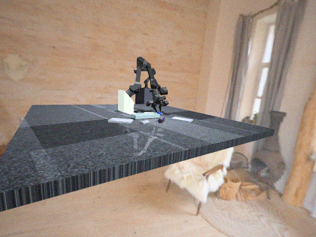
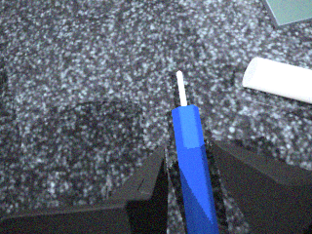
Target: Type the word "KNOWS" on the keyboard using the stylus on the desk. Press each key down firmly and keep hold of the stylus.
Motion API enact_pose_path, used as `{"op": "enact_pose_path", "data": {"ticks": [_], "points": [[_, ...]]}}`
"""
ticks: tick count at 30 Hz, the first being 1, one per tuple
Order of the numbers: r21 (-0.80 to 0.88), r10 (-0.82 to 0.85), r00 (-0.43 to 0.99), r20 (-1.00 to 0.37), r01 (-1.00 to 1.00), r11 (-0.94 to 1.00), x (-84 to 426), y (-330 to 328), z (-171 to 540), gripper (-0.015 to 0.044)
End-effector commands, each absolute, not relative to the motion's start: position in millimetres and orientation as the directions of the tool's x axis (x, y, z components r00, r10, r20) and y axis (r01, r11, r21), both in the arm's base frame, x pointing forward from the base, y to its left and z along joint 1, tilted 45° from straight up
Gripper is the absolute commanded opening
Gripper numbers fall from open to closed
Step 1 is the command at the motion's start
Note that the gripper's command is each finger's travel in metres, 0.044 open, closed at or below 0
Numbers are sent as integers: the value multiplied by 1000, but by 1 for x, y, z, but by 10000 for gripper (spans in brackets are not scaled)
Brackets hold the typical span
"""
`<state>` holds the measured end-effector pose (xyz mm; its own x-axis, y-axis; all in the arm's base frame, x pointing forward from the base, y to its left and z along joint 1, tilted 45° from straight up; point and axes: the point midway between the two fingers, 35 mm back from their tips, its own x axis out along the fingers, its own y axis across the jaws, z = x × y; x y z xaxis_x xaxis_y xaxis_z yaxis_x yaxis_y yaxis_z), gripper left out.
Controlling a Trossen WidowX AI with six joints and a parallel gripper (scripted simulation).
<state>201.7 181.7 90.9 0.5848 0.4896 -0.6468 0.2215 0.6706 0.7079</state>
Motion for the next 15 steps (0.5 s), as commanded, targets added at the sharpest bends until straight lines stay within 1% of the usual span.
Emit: {"op": "enact_pose_path", "data": {"ticks": [1, 6, 9, 15], "points": [[706, 485, 585, -650, 228, 671, 202, 182, 89, 150], [707, 489, 584, -647, 222, 671, 202, 182, 91, 19], [707, 489, 584, -647, 222, 671, 202, 182, 91, 0], [707, 489, 584, -647, 222, 671, 202, 182, 91, 0]]}}
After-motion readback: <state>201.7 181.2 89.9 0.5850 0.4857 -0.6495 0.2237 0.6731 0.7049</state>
